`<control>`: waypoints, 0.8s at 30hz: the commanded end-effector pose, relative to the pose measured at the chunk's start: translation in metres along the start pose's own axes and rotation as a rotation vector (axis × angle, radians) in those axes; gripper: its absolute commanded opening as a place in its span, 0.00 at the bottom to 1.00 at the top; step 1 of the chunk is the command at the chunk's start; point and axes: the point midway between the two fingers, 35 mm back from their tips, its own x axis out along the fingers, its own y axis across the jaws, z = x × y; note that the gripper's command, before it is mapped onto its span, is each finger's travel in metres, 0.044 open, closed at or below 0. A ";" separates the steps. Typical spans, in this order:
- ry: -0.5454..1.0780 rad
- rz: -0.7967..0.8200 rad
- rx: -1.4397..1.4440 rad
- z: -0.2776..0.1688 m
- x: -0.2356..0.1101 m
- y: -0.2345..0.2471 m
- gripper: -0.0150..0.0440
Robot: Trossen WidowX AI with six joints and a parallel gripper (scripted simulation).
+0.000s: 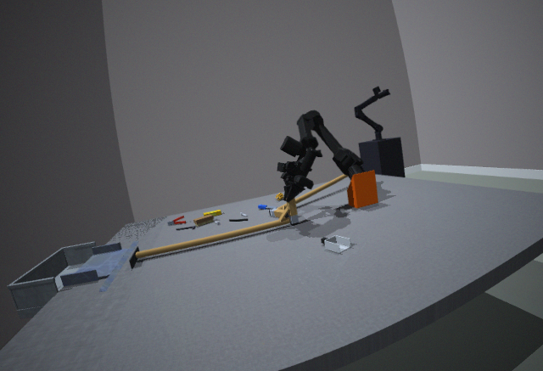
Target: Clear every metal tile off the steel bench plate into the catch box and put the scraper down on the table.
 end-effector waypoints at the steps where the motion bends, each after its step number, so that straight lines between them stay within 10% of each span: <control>1: -0.008 -0.004 0.008 0.002 -0.001 -0.004 0.25; 24: -0.010 -0.009 0.015 0.029 0.018 -0.012 0.25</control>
